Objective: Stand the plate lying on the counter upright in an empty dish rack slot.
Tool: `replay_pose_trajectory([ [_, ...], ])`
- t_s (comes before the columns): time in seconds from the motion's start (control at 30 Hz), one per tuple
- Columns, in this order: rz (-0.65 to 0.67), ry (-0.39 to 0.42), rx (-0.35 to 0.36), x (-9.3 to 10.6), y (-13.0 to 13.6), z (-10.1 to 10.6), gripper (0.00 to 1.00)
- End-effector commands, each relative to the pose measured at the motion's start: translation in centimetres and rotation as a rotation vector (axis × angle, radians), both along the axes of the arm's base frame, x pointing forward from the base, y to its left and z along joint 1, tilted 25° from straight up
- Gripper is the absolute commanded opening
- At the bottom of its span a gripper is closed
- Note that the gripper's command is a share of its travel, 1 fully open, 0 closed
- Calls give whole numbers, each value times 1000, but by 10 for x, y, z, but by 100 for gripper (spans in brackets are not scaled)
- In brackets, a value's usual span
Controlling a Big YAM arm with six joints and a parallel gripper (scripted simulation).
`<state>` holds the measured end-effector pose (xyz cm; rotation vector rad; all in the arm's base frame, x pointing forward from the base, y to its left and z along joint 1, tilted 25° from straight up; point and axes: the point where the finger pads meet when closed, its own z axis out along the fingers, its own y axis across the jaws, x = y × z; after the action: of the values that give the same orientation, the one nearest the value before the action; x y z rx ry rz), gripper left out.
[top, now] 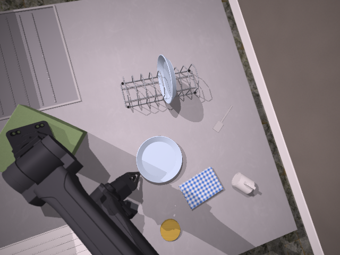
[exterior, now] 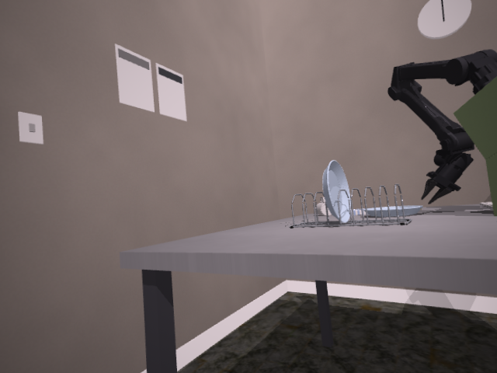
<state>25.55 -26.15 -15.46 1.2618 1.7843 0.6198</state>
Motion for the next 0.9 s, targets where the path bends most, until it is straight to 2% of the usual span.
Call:
replay_pose_trajectory([
  [0.0,8,-1,3,6,4,-4,26],
  [0.87,8,-1,3,16,3,-10,26],
])
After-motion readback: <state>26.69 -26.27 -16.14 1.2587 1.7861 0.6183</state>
